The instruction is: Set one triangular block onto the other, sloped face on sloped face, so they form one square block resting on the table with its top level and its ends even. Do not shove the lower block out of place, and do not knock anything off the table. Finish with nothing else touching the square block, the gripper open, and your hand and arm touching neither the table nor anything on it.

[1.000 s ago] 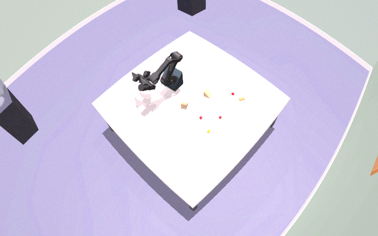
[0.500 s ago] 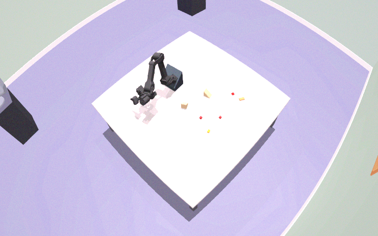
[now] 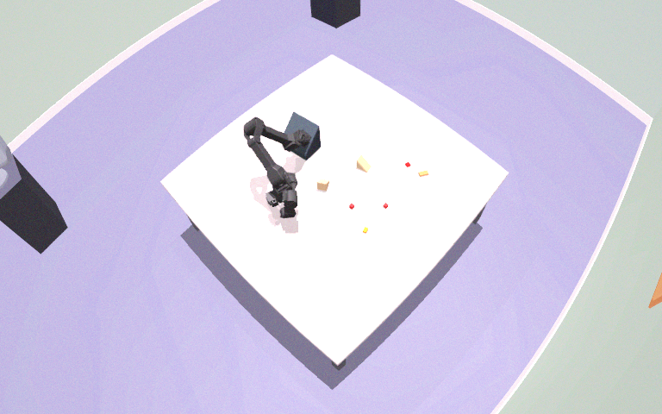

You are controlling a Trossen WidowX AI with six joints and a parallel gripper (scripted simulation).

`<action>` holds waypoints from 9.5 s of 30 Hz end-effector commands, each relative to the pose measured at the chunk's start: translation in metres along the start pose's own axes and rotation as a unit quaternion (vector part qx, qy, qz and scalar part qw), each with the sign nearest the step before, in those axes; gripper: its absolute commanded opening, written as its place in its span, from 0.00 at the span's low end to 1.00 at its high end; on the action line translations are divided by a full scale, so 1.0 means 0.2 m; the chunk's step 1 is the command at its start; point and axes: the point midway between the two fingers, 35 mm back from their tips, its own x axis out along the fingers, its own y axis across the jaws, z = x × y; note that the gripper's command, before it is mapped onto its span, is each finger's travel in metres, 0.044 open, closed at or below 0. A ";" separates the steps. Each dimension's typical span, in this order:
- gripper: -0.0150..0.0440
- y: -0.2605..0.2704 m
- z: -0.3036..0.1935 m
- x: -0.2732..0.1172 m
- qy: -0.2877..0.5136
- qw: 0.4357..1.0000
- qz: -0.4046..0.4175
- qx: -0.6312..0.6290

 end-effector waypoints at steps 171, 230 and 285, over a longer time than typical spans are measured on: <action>0.25 -0.54 -1.94 -0.88 -0.022 0.016 0.207 -0.978; 0.25 -0.55 -1.94 -0.88 -0.096 -0.355 0.183 -0.912; 0.25 -0.55 -1.94 -0.88 -0.096 -0.355 0.183 -0.912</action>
